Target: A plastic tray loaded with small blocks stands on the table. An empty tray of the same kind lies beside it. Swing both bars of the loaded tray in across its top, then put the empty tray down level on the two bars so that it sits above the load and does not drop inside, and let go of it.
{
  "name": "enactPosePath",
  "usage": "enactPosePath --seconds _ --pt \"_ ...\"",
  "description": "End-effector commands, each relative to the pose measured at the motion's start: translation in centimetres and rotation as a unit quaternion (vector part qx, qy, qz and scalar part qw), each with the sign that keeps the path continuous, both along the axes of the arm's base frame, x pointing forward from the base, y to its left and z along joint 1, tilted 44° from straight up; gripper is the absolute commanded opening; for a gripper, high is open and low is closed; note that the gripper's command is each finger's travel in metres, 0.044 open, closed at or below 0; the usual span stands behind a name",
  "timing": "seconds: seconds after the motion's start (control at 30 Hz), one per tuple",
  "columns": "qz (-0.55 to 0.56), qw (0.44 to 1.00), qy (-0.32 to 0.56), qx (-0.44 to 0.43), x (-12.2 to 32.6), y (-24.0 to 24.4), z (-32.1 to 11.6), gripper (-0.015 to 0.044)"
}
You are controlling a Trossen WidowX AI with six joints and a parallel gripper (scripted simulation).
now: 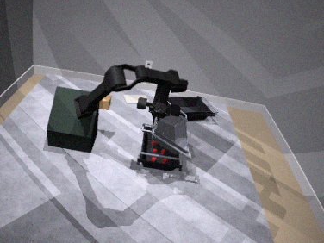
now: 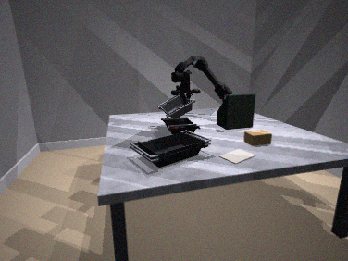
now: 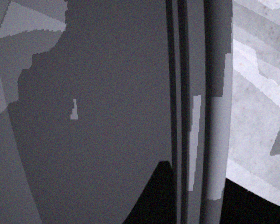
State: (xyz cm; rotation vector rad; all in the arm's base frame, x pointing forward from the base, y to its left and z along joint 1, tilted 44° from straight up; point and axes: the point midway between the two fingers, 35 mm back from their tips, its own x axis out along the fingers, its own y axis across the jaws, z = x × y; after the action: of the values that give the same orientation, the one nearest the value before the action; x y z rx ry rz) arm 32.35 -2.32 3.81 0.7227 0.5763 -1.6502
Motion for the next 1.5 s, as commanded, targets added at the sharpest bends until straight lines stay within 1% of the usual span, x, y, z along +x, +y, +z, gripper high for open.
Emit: enactPosePath --seconds 0.0,0.47,1.23,1.47 --pt "0.012 1.000 -0.010 -0.002 0.6 0.6 0.4 0.0000" --pt "0.012 1.000 -0.010 -0.002 0.5 0.4 0.2 0.0000" --pt "0.012 1.000 -0.010 -0.003 -0.2 -2.4 -2.9 0.0000" --pt "0.012 1.000 -0.010 -0.003 -0.6 -2.7 -3.3 0.0000"
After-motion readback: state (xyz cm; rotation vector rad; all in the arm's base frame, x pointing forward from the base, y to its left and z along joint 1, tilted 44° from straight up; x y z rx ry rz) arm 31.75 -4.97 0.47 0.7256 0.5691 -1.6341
